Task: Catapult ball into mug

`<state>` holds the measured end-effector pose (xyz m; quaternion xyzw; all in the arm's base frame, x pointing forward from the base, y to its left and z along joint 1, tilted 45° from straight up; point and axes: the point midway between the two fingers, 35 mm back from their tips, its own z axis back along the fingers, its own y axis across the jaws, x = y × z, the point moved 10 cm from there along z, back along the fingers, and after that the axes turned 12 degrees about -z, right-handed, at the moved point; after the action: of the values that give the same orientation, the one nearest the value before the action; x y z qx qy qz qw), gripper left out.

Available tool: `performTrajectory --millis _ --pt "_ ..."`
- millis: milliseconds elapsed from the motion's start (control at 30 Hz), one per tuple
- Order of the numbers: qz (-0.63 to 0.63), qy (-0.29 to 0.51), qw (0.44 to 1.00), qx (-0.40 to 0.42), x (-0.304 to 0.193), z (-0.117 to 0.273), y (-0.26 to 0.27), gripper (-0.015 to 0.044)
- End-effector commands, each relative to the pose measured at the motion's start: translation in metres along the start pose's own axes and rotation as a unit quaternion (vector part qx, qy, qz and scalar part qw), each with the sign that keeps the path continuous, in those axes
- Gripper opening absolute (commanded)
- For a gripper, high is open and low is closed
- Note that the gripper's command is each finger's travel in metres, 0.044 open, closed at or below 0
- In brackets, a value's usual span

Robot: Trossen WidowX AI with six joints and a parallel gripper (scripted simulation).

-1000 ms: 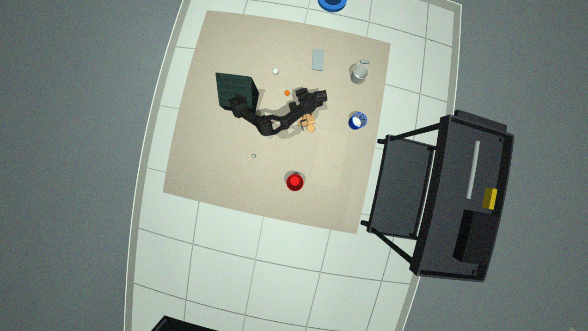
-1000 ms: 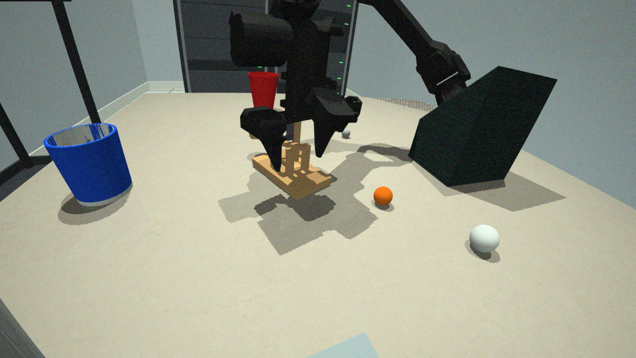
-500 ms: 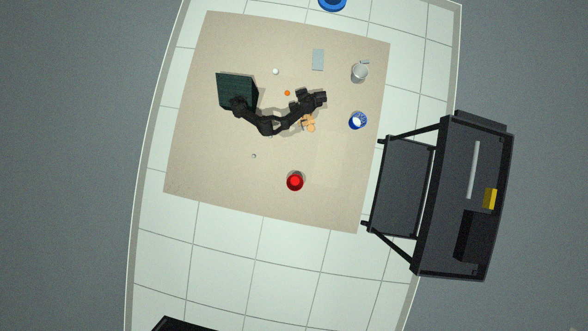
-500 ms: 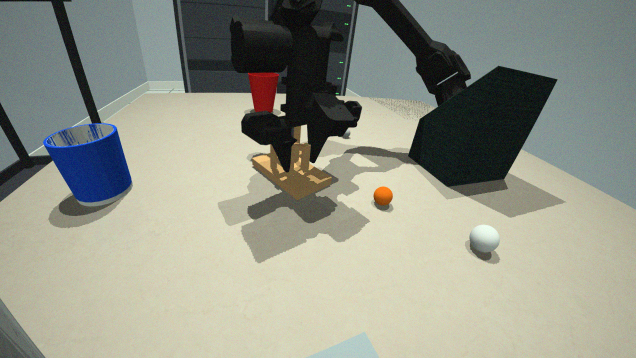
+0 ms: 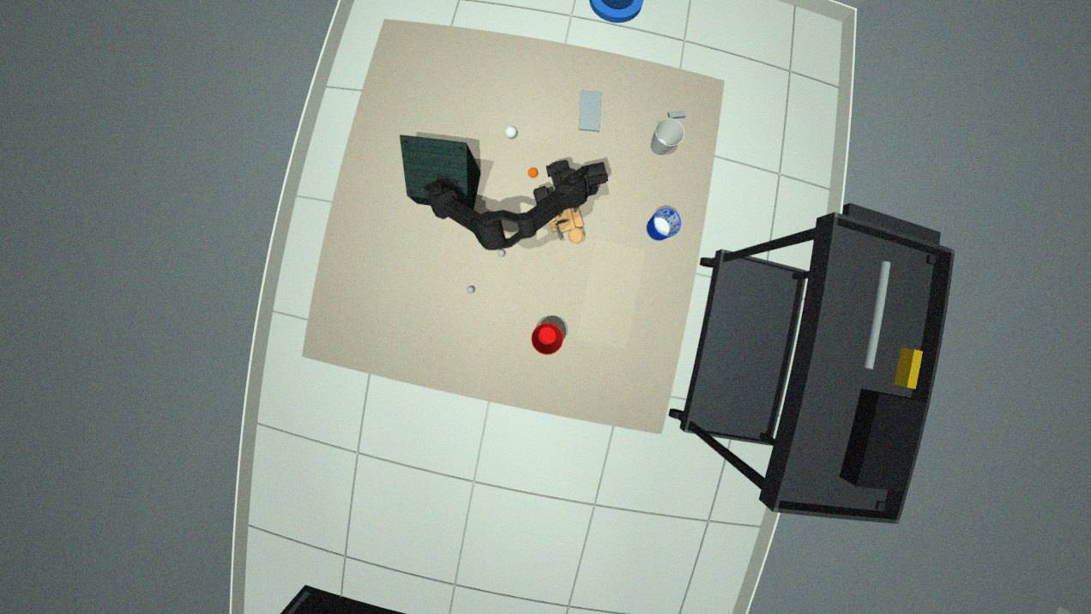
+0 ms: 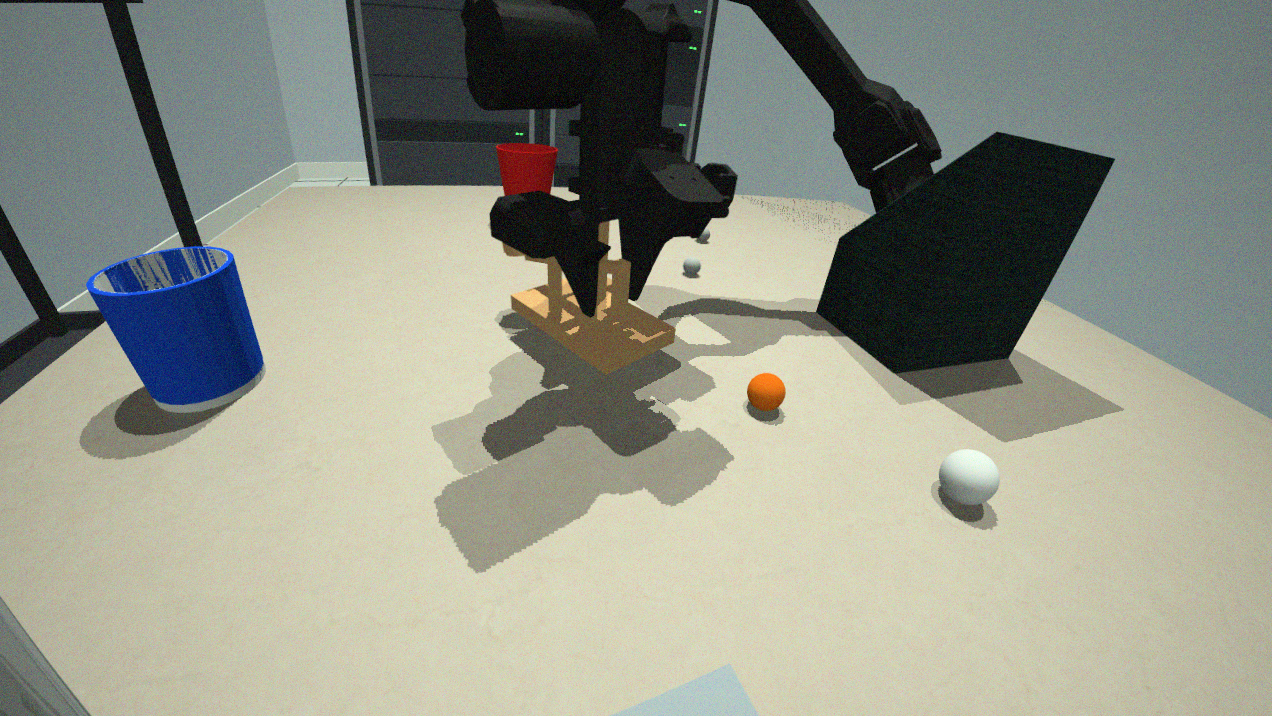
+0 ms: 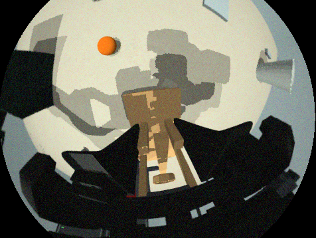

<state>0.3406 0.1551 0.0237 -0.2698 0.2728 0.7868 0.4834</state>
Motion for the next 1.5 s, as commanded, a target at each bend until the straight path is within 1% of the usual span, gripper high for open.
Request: performTrajectory --millis 0,100,500,733,1000,1467 --pt "-0.005 0.0 1.0 -0.015 0.0 0.024 -0.002 0.0" --pt "-0.03 0.0 0.999 -0.015 0.0 0.024 -0.002 0.0" --pt "-0.232 -0.002 0.973 -0.014 0.0 0.023 -0.004 0.0" --pt "-0.346 -0.004 0.938 -0.014 -0.001 0.022 -0.009 0.0" --pt "-0.469 -0.005 0.883 -0.013 -0.005 0.022 -0.022 0.0" --pt "-0.479 -0.005 0.878 -0.013 -0.009 0.016 -0.028 0.0"
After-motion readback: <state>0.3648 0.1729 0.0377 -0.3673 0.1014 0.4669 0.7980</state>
